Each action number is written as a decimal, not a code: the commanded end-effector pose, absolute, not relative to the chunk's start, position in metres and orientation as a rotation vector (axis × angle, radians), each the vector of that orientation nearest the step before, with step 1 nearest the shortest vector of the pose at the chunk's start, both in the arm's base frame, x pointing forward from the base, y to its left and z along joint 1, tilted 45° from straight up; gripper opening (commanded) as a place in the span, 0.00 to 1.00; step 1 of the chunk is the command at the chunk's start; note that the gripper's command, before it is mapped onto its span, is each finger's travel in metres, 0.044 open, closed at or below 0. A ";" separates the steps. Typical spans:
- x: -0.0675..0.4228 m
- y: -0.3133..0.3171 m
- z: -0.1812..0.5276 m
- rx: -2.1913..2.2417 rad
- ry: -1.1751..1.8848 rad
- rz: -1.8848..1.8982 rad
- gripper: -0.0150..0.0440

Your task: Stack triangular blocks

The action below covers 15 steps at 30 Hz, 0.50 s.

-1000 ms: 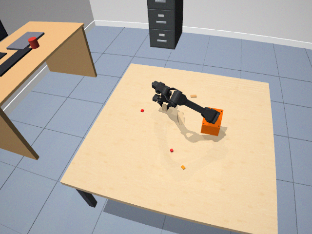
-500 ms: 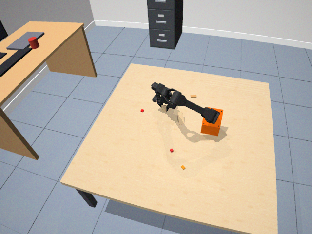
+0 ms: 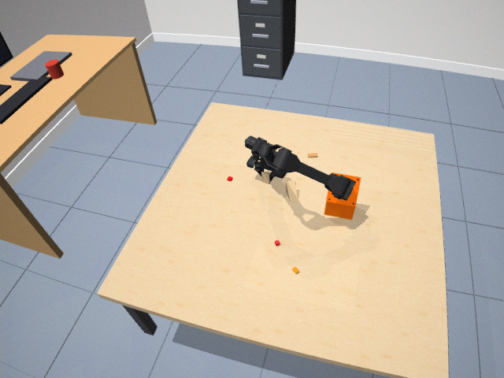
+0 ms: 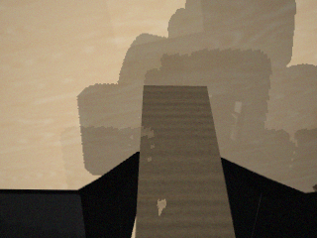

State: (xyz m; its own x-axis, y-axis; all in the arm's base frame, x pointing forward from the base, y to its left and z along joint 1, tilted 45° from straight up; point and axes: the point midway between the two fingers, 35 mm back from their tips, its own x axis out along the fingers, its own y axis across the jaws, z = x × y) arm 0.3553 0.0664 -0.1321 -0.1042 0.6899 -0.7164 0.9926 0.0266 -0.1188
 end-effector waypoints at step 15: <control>0.356 0.066 -0.132 1.706 1.842 -0.853 1.00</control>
